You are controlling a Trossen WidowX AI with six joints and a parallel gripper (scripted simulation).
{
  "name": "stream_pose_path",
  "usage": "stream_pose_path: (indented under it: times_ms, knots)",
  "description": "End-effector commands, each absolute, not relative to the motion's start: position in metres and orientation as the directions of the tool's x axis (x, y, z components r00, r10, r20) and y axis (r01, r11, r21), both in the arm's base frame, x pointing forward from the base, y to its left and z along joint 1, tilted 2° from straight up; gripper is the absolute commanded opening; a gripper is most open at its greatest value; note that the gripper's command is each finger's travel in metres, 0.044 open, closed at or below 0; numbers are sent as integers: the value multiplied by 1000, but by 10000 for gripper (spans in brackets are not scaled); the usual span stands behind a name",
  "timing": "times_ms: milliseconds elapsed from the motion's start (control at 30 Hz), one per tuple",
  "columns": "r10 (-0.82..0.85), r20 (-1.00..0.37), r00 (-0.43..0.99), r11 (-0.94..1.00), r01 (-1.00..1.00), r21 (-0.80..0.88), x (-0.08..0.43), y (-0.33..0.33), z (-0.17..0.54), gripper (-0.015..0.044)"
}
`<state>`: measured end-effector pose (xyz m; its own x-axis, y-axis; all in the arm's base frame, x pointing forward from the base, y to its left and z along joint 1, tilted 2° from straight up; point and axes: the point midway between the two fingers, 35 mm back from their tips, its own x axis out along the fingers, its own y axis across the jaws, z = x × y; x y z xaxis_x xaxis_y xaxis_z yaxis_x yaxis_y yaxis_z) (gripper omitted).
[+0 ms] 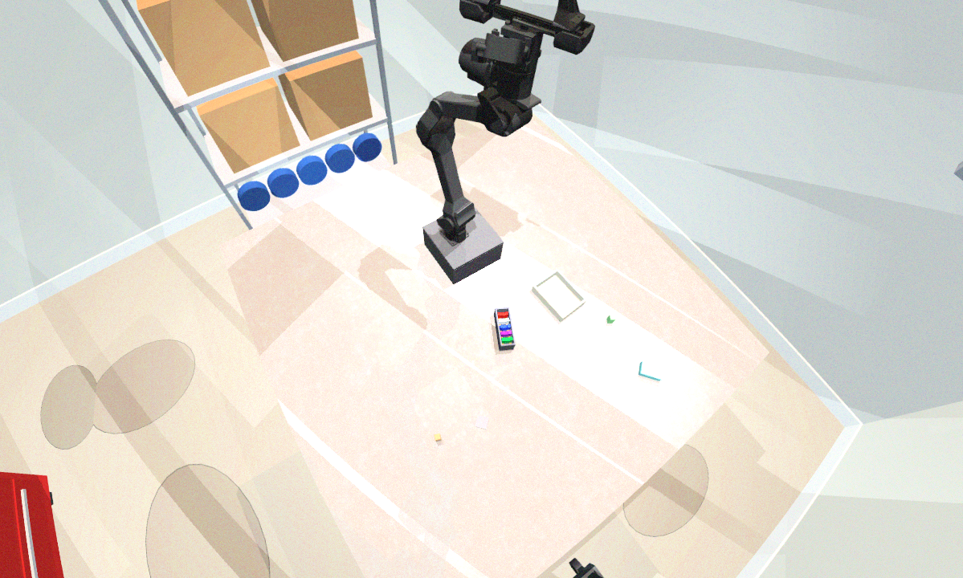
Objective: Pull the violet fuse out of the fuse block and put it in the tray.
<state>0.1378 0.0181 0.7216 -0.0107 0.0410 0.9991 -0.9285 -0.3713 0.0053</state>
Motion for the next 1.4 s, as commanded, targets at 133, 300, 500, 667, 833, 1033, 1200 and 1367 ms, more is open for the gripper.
stream_pose_path:
  times_ms: [133, 300, 500, 667, 833, 1033, 1200, 1367]
  knots:
    - [67, 986, 154, -164, -973, 163, 192, 16, 704, 269]
    - [60, 919, 390, 99, -918, 383, 264, 11, 674, 138]
    - [36, 748, 663, 428, -686, 588, 349, 2, 615, 70]
    - [10, 537, 844, 648, -414, 639, 408, -9, 548, 70]
    - [0, 357, 934, 736, -242, 632, 439, -13, 491, 70]
    - [-22, 179, 984, 840, -79, 537, 462, -22, 437, 70]
    - [-53, -73, 996, 942, 74, 328, 480, -36, 360, 70]
    - [-87, -323, 943, 991, 114, 67, 481, -52, 285, 70]
